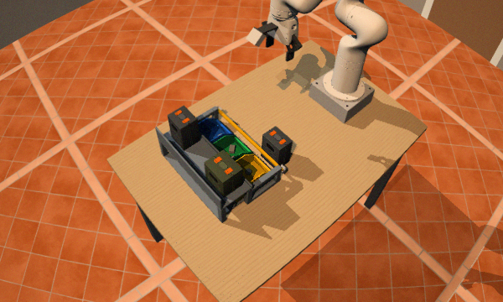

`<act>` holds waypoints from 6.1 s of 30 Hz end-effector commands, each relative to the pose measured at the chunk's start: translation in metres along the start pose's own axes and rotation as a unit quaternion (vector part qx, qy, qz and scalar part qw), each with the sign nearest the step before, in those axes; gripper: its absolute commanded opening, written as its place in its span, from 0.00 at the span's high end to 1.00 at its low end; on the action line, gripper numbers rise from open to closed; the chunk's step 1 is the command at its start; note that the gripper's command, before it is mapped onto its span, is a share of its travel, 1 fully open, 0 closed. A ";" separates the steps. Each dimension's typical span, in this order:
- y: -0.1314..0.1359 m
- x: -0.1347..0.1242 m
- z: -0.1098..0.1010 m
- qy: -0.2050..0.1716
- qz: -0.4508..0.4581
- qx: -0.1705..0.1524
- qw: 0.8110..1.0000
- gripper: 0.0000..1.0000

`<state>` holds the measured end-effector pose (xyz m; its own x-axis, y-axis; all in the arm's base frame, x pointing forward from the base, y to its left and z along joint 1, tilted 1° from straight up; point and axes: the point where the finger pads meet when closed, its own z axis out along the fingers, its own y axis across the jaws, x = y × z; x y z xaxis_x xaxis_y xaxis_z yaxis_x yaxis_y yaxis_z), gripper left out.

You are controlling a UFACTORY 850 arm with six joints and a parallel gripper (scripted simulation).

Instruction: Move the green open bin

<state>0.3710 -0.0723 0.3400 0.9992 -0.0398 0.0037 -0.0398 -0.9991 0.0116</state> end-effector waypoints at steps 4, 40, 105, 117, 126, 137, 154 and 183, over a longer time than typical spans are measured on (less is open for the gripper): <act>0.000 0.000 -0.008 -0.001 0.000 0.000 1.000 0.00; 0.000 0.000 -0.112 -0.001 0.000 0.000 1.000 0.00; -0.140 -0.140 -0.111 0.033 -0.485 -0.085 0.870 0.00; -0.174 -0.175 -0.111 0.041 -0.591 -0.103 0.799 0.00; -0.174 -0.175 -0.111 0.041 -0.591 -0.103 0.799 0.00; -0.209 -0.210 -0.111 0.048 -0.687 -0.119 0.715 0.00; -0.244 -0.244 -0.111 0.054 -0.771 -0.134 0.620 0.00; -0.317 -0.318 -0.111 0.064 -0.901 -0.158 0.400 0.00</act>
<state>0.0883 0.2327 0.4461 -0.4809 0.8499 -0.2154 0.8165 0.5236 0.2433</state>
